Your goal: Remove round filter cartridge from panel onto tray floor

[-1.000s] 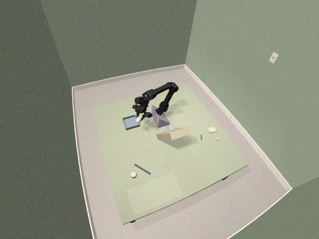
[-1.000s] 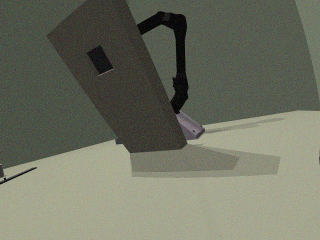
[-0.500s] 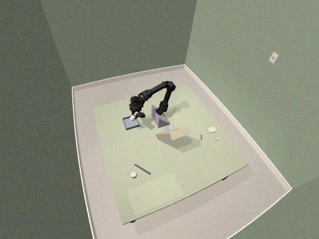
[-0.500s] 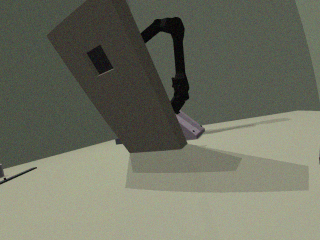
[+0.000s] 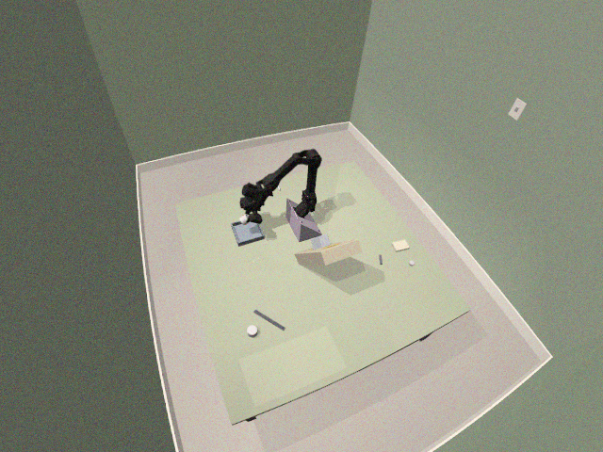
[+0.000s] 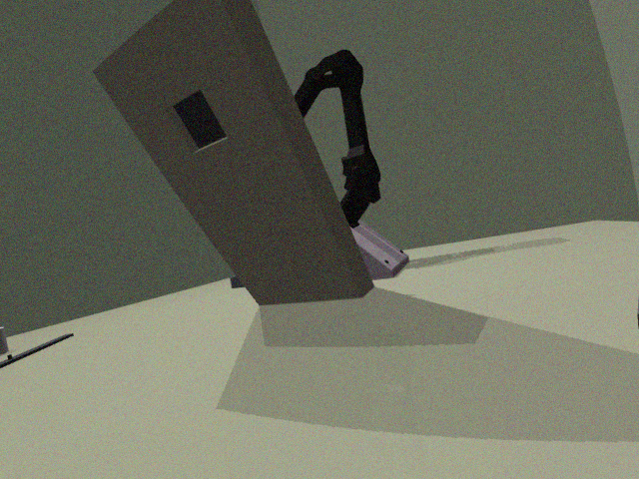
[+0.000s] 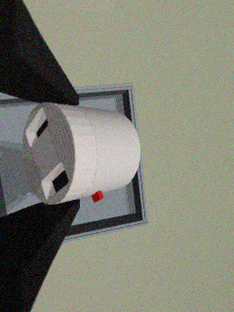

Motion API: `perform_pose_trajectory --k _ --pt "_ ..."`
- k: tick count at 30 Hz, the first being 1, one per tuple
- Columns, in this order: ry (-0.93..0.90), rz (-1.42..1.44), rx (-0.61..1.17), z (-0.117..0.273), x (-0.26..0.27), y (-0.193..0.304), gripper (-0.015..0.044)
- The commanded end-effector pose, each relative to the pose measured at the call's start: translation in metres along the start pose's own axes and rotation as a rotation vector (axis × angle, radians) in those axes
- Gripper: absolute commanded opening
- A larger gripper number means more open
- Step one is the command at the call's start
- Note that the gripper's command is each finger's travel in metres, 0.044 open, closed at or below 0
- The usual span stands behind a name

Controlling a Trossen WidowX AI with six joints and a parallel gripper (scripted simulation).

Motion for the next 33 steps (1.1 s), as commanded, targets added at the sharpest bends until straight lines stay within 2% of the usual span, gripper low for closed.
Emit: perform_pose_trajectory --k 1,7,21,27,33 --pt "0.044 -0.077 0.019 -0.017 -0.012 0.017 0.0000" --pt "0.046 -0.081 0.020 -0.020 -0.013 0.019 0.0000" --pt "0.047 -0.081 0.021 -0.077 -0.007 0.052 0.0000" --pt "0.047 -0.081 0.021 -0.082 -0.007 0.056 0.0000" --pt "0.043 -0.085 0.026 -0.079 -0.007 0.055 0.0157"
Point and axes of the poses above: the point midway between the two fingers, 35 mm back from their tips, its own z axis back along the fingers, its own x axis across the jaws, y = z × x, the point moved 7 cm from there along z, back along the fingers, and after that the axes turned 10 degrees about z, right-handed, at the moved point
